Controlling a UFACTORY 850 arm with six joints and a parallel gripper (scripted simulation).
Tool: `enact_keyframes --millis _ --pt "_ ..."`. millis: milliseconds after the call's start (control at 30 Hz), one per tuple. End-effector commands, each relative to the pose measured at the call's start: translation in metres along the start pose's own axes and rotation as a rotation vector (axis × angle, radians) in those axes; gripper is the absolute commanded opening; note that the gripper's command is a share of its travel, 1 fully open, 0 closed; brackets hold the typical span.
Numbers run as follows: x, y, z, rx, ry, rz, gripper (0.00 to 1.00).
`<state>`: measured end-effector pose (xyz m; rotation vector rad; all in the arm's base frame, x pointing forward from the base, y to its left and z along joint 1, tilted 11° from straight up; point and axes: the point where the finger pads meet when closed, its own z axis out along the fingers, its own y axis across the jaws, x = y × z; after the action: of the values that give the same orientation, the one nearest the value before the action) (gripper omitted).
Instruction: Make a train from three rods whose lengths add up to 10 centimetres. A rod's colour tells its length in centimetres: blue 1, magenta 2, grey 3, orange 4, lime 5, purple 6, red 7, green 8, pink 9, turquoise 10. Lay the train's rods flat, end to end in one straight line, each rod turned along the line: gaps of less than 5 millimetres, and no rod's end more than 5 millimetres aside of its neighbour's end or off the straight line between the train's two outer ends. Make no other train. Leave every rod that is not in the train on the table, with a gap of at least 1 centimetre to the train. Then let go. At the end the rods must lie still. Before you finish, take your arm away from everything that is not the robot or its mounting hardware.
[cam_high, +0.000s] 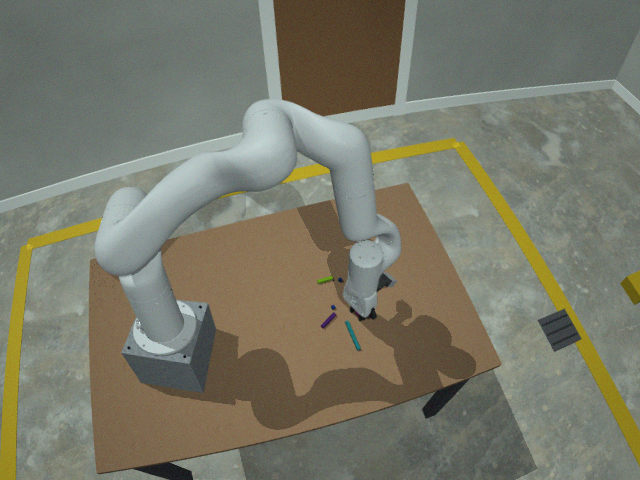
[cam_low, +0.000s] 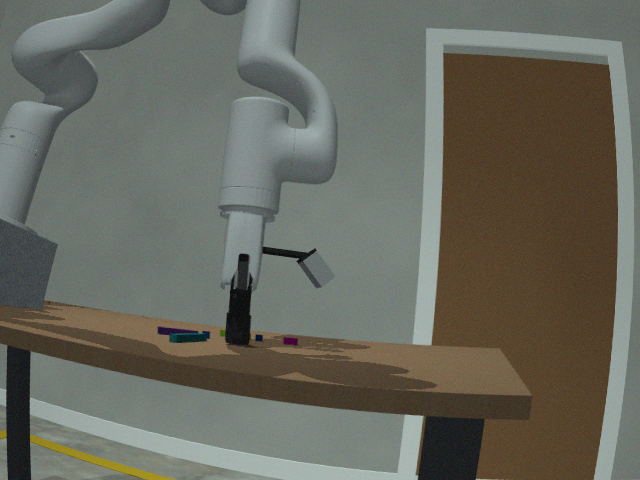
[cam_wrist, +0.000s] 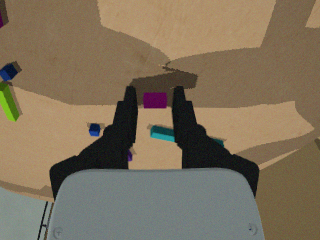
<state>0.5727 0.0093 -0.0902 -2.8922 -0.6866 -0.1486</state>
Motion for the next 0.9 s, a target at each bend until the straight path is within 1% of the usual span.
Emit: enact_keyframes --millis 0,167,367,433,700,867 --pt "0.001 0.001 -0.001 -0.001 0.002 0.000 0.36" --pt "0.001 0.000 -0.011 -0.001 0.002 0.000 0.36" --pt "0.001 0.000 -0.038 -0.001 0.002 0.000 0.36" --pt "0.001 0.000 -0.038 -0.001 0.002 0.000 0.36" --pt "0.001 0.000 -0.078 -0.001 0.002 0.000 0.36" --pt "0.001 0.000 -0.090 -0.001 0.002 0.000 0.36"
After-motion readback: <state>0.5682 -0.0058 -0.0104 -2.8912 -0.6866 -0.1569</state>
